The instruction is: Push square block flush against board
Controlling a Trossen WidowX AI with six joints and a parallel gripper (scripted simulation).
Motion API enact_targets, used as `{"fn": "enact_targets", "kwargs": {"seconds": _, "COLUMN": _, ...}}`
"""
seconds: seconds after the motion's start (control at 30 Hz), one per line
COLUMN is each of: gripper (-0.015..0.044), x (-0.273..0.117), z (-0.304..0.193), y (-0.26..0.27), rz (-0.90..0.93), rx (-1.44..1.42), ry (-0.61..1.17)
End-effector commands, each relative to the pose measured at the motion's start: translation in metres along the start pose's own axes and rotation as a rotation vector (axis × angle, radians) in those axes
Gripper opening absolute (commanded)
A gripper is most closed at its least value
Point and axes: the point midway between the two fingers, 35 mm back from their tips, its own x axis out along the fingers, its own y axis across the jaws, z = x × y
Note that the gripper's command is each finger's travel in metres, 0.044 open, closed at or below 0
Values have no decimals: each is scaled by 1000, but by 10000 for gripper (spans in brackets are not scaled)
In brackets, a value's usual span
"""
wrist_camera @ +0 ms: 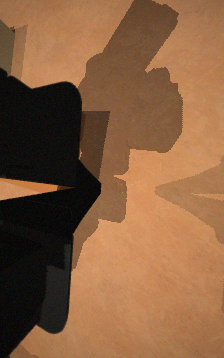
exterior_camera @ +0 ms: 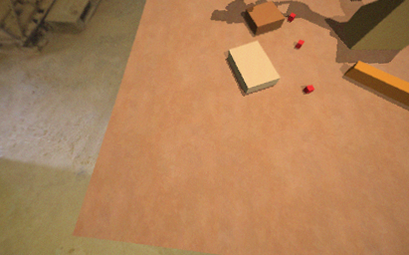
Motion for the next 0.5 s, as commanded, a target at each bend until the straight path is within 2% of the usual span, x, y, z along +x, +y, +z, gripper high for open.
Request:
{"fn": "enact_targets", "kwargs": {"seconds": 0.0, "gripper": 0, "x": -17, "z": 3, "y": -3, "rz": 3, "rx": 12, "ry": -9}}
{"fn": "enact_targets", "kwargs": {"seconds": 0.37, "gripper": 0, "x": -17, "z": -24, "y": 29, "rz": 12, "rx": 4, "ry": -10}}
{"fn": "enact_targets", "kwargs": {"seconds": 0.47, "gripper": 0, "x": 11, "z": -23, "y": 31, "rz": 8, "rx": 56, "ry": -9}}
